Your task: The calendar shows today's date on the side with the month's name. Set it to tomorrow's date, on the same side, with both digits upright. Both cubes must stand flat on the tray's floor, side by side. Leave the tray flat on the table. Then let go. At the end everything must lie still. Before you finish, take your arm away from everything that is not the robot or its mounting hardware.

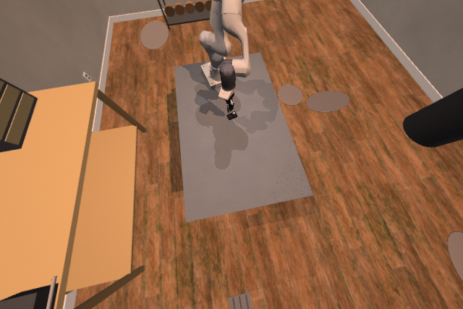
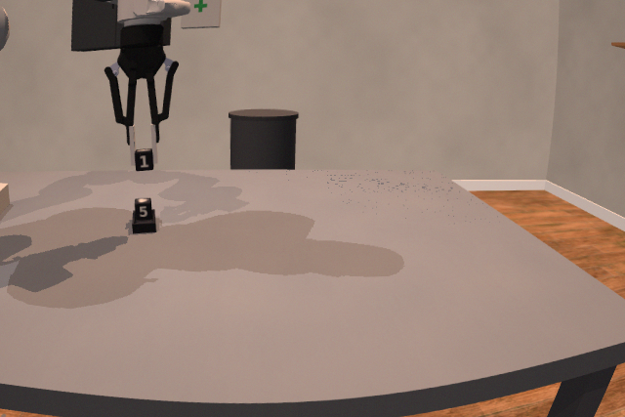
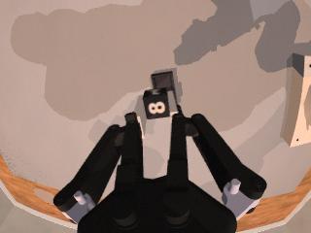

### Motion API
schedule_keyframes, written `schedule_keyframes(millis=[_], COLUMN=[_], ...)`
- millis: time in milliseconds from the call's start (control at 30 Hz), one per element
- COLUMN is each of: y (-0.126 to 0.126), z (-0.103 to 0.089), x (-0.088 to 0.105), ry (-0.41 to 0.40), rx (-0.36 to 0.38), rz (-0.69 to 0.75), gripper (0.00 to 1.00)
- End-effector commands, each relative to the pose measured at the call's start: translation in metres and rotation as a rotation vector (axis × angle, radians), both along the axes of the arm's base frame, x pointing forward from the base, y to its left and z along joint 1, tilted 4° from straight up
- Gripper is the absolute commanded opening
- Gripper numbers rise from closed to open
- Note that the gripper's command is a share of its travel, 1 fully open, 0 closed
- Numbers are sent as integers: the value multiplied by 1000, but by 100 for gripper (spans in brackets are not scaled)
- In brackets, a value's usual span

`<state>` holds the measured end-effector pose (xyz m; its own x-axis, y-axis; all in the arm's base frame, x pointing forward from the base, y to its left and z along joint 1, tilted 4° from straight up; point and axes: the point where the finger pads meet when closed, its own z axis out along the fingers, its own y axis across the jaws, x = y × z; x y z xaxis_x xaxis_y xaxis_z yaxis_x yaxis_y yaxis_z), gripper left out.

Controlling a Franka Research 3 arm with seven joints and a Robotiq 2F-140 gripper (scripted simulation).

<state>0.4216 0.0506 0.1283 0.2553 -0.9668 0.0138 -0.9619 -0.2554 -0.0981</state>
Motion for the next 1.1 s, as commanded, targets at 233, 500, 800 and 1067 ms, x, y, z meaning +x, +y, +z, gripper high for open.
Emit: schedule_keyframes(millis=[233,500,800,1067], y=[2,-11,-22,-31], z=[0,0,-1,-1], x=[-10,-4,1,4], ry=[26,28,31,32], rx=[7,26,43,55], rz=[46,-198,-400,-547], gripper=[17,17,17,17])
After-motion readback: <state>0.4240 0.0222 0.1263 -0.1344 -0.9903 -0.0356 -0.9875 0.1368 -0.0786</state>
